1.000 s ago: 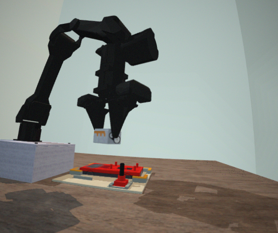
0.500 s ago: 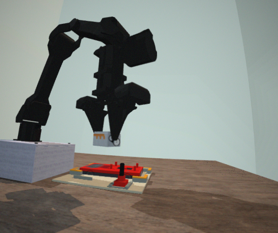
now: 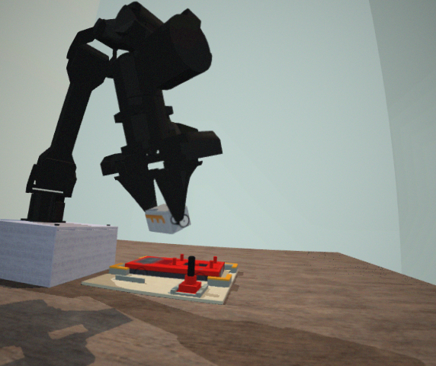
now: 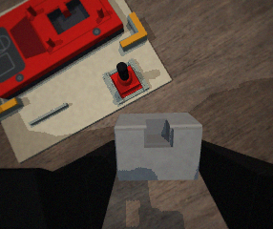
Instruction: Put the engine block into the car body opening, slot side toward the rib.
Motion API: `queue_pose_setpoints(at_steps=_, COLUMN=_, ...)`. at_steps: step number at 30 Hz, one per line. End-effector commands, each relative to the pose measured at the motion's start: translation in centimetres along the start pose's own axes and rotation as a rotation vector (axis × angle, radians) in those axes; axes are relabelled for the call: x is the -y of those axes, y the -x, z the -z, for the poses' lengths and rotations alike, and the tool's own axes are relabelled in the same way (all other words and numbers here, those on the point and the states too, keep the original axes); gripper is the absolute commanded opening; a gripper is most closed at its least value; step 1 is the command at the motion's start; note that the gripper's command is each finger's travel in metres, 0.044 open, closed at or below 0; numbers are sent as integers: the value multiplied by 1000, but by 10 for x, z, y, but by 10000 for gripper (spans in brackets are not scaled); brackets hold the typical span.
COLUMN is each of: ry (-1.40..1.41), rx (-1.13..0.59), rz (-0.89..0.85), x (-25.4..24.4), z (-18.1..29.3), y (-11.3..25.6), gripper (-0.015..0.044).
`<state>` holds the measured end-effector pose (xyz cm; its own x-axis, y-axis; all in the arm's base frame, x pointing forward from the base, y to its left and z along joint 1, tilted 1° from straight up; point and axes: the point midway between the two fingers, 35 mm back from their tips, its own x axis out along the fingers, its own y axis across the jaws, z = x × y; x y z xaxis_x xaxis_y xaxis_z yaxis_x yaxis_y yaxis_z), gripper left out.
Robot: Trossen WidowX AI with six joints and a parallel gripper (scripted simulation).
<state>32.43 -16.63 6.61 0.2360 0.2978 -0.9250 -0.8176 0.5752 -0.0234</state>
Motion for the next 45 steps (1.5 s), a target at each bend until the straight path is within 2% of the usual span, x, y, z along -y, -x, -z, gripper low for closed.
queue_pose_setpoints(at_steps=1, ry=4, rx=124, rz=-5, x=-1, z=4, y=-2, gripper=0)
queue_pose_setpoints(at_steps=14, ry=5, rx=520, rz=12, x=0, z=18, y=-4, gripper=0)
queue_pose_setpoints(at_steps=20, ry=5, rx=530, rz=13, x=0, z=18, y=-4, gripper=0)
queue_pose_setpoints(at_steps=27, ry=6, rx=627, rz=13, x=-1, z=27, y=-16, gripper=0)
queue_pose_setpoints(at_steps=45, ry=5, rx=629, rz=13, x=-1, z=41, y=-51, gripper=0)
